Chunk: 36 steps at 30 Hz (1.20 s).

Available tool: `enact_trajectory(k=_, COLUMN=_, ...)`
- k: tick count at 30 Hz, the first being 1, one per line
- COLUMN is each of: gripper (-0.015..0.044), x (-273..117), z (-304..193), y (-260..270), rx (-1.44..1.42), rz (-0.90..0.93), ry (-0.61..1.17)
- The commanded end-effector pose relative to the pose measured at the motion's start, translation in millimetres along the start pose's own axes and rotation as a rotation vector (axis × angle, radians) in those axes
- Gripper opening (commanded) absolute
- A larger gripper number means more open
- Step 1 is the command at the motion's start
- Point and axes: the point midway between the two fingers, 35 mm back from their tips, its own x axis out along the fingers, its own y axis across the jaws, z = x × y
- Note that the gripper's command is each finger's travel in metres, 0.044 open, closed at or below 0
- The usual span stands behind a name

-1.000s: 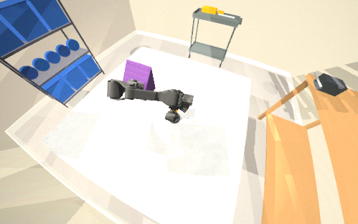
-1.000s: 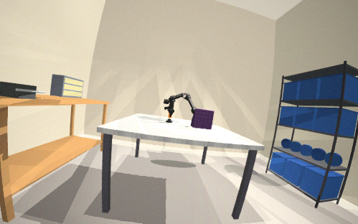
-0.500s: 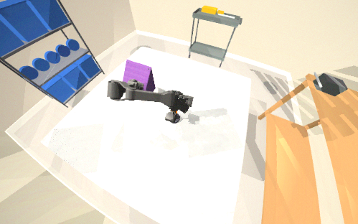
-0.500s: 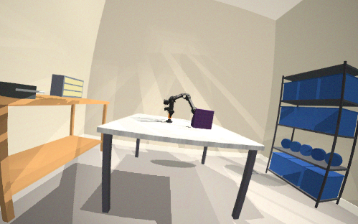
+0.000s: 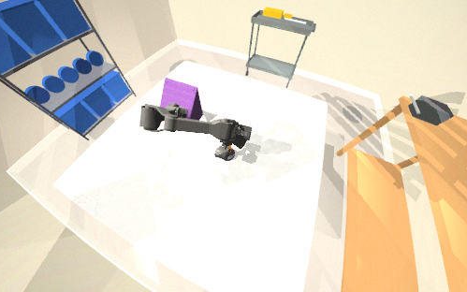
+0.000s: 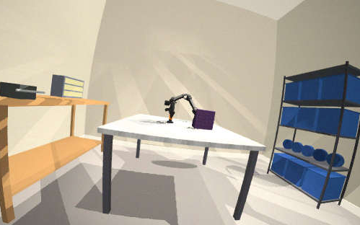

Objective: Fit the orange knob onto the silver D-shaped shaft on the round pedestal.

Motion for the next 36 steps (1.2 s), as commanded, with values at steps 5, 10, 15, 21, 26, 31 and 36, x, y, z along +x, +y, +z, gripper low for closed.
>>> enact_trajectory(k=5, gripper=0.0131, x=0, z=0, y=0, rx=-0.001, rz=0.000, ry=0.000)
enact_trajectory(k=10, gripper=0.0263, x=0, z=0, y=0, rx=-0.001, rz=0.000, ry=0.000)
enact_trajectory(k=15, gripper=0.0394, x=0, z=0, y=0, rx=-0.001, rz=0.000, ry=0.000)
enact_trajectory(k=21, gripper=0.0440, x=0, z=0, y=0, rx=-0.001, rz=0.000, ry=0.000)
enact_trajectory(k=26, gripper=0.0440, x=-3, z=1, y=0, rx=-0.001, rz=0.001, ry=0.000)
enact_trajectory(k=31, gripper=0.0440, x=-72, z=3, y=2, rx=-0.001, rz=0.007, ry=0.000)
enact_trajectory(k=36, gripper=0.0440, x=-96, z=1, y=1, rx=-0.001, rz=0.004, ry=0.001)
